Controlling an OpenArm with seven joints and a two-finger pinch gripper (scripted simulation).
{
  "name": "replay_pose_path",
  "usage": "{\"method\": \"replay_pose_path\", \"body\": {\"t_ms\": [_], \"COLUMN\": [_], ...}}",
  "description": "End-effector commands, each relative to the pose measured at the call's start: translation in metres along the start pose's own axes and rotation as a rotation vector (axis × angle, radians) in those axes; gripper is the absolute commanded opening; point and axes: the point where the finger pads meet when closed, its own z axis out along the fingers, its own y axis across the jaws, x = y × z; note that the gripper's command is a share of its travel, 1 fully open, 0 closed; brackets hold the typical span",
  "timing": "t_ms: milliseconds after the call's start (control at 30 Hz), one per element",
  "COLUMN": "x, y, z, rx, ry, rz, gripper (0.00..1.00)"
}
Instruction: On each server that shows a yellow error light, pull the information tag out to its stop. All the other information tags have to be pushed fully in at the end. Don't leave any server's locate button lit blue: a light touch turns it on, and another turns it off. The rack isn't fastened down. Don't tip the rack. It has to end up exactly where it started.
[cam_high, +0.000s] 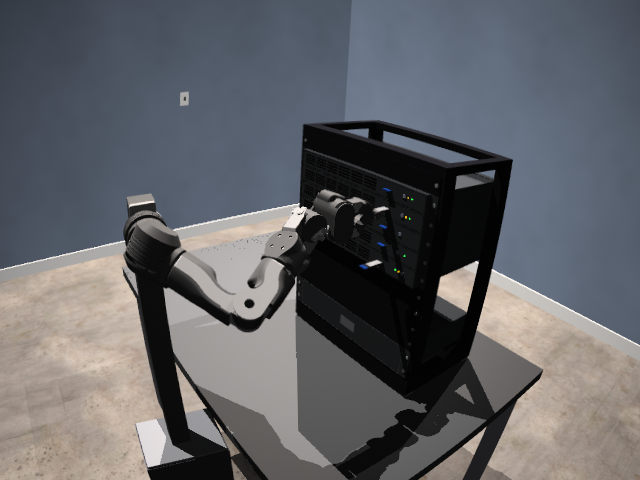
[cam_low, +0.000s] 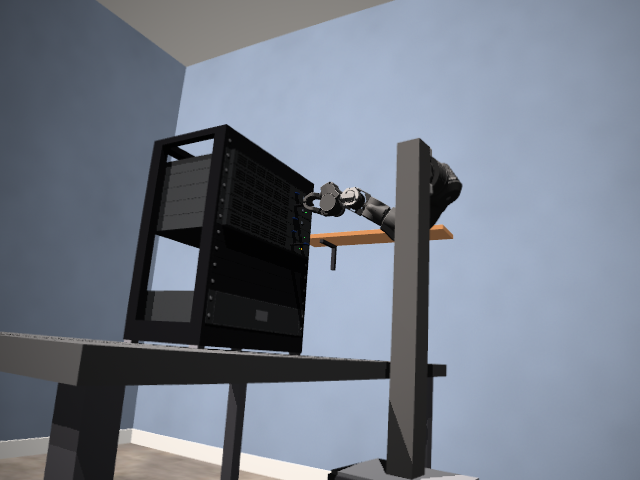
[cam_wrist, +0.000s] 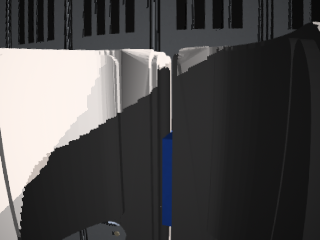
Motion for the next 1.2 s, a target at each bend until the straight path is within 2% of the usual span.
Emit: {"method": "replay_pose_path", "body": {"t_ms": [0,900,933,1167], "x": [0.0015,0.0015,0.0015,0.0010], "y": [0.0038,0.0040,0.0040,0.0034], "z": [-0.0031,-0.0082,-0.0082,-0.0078], "rx": [-0.008,-0.008,-0.008,-0.006], "ry": [0.005,0.005,0.005,0.004], "rz": [0.008,0.008,0.008,0.008], "gripper": [0.00,0.00,0.10,0.10]}}
